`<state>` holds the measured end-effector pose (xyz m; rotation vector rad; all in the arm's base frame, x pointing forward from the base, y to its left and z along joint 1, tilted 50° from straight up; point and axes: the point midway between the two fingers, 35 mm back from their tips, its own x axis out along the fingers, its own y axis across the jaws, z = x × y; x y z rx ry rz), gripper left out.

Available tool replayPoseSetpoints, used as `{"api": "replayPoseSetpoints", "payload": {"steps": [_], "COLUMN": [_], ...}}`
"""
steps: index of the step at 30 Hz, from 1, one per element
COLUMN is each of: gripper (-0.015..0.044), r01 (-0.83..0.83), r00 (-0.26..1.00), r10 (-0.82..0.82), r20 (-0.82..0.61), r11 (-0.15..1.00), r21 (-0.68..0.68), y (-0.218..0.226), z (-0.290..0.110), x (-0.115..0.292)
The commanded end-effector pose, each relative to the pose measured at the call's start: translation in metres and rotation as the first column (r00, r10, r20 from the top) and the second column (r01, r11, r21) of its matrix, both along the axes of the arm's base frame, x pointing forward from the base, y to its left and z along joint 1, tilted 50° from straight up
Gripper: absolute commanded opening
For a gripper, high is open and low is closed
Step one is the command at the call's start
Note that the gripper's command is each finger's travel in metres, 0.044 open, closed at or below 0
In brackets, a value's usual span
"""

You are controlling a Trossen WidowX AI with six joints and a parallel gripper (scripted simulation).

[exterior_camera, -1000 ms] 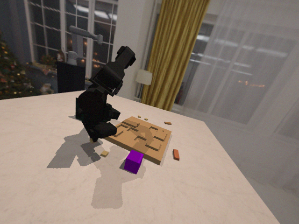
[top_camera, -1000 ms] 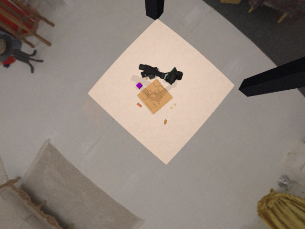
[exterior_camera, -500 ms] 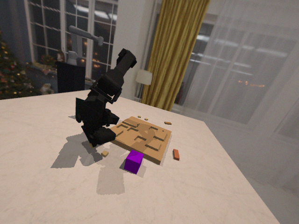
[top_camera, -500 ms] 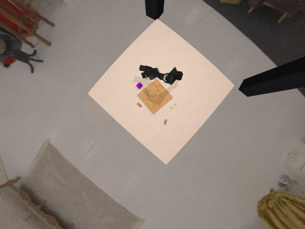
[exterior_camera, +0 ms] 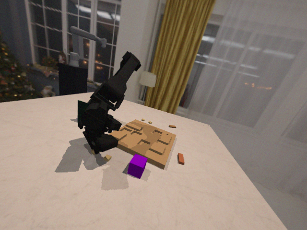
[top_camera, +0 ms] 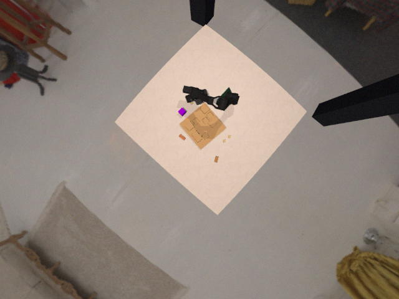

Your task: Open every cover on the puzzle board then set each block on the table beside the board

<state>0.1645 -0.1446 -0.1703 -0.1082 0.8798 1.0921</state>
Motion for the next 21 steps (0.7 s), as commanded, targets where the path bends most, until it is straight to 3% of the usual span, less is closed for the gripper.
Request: {"api": "replayPoseSetpoints", "payload": {"steps": [1,9,21], "gripper": [0.0238,0.044,0.044], "r01": [-0.001,0.0,0.002], "r00": [1.0,1.0,1.0], "r10": [0.001,0.0,-0.002], "r20": [0.0,0.0,-0.002], "r11": [1.0,1.0,1.0], "r21": [-0.001,-0.001,-0.001], "y": [0.0,-0.002,-0.031], "z": [0.0,0.001,0.025], "x": [0.0,0.0,-0.005]}}
